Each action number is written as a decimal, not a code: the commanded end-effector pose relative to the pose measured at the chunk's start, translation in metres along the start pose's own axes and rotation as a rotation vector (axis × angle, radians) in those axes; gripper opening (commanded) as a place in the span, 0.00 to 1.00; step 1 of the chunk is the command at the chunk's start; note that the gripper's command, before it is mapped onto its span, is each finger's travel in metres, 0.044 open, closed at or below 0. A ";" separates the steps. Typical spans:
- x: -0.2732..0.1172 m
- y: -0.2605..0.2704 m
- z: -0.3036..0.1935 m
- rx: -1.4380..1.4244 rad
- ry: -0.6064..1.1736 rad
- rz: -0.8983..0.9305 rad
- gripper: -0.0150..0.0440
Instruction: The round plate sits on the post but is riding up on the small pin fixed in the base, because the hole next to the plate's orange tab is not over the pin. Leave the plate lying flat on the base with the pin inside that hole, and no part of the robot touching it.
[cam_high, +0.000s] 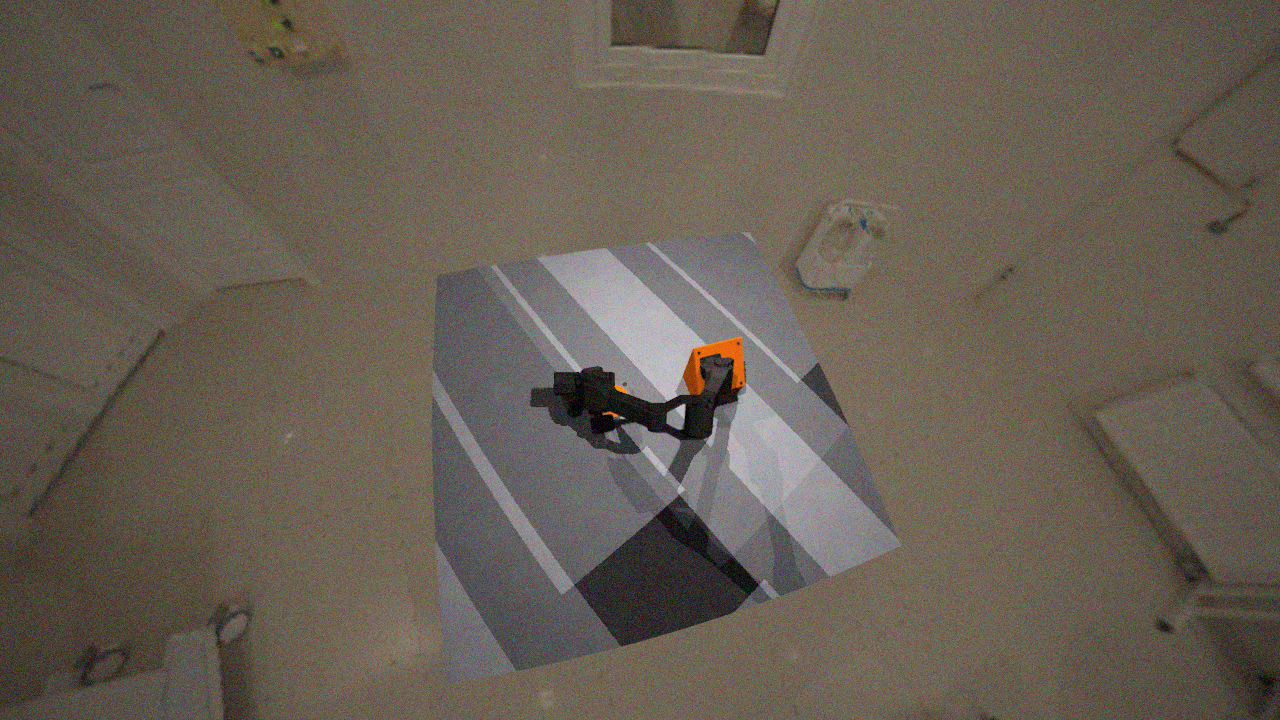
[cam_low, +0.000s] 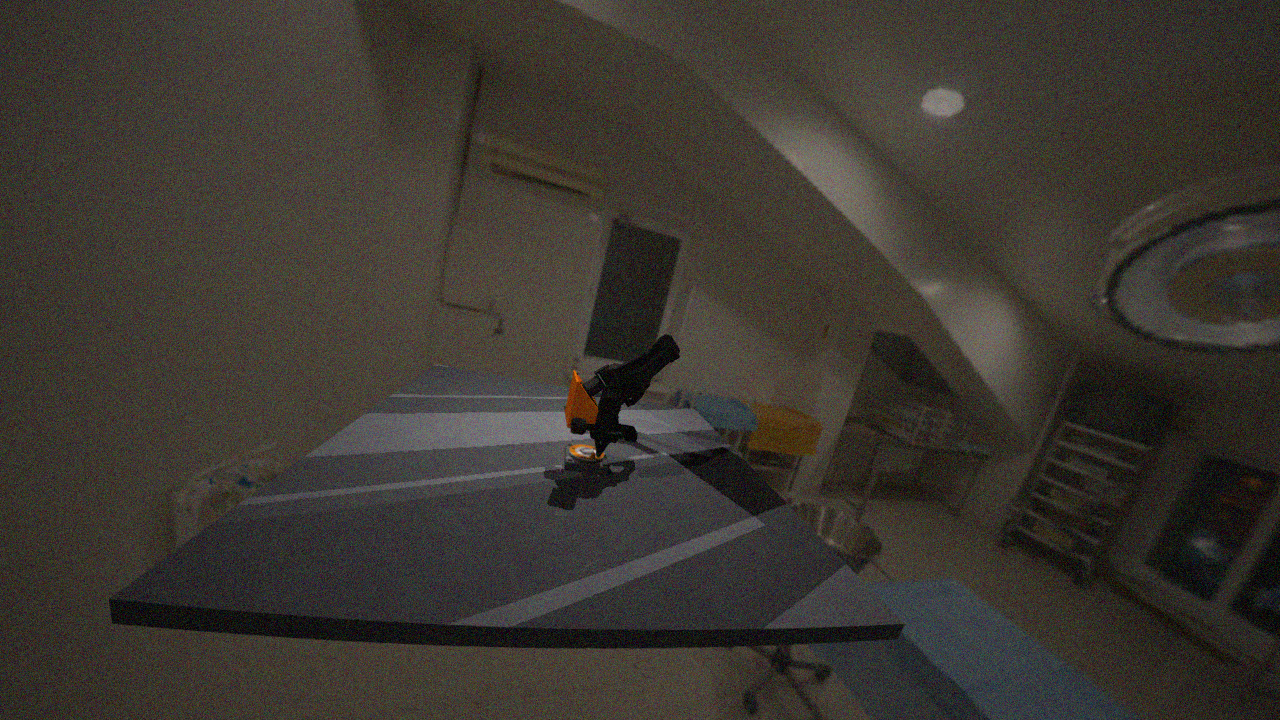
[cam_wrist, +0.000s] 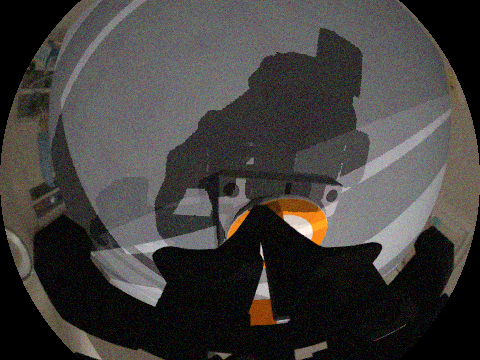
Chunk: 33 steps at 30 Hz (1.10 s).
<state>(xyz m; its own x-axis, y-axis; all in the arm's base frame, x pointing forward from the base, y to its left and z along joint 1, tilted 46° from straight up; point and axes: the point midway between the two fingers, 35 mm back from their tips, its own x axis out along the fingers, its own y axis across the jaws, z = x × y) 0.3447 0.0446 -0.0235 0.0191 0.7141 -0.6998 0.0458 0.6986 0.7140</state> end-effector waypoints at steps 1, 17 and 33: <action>0.000 -0.005 0.002 -0.002 0.001 -0.005 0.25; 0.001 -0.015 0.005 -0.002 0.001 -0.005 0.25; -0.032 -0.015 0.000 0.013 0.007 0.000 0.25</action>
<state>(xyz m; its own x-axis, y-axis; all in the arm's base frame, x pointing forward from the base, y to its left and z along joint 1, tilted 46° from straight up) 0.3437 0.0103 -0.0109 0.0142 0.7136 -0.7004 0.0505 0.6991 0.7132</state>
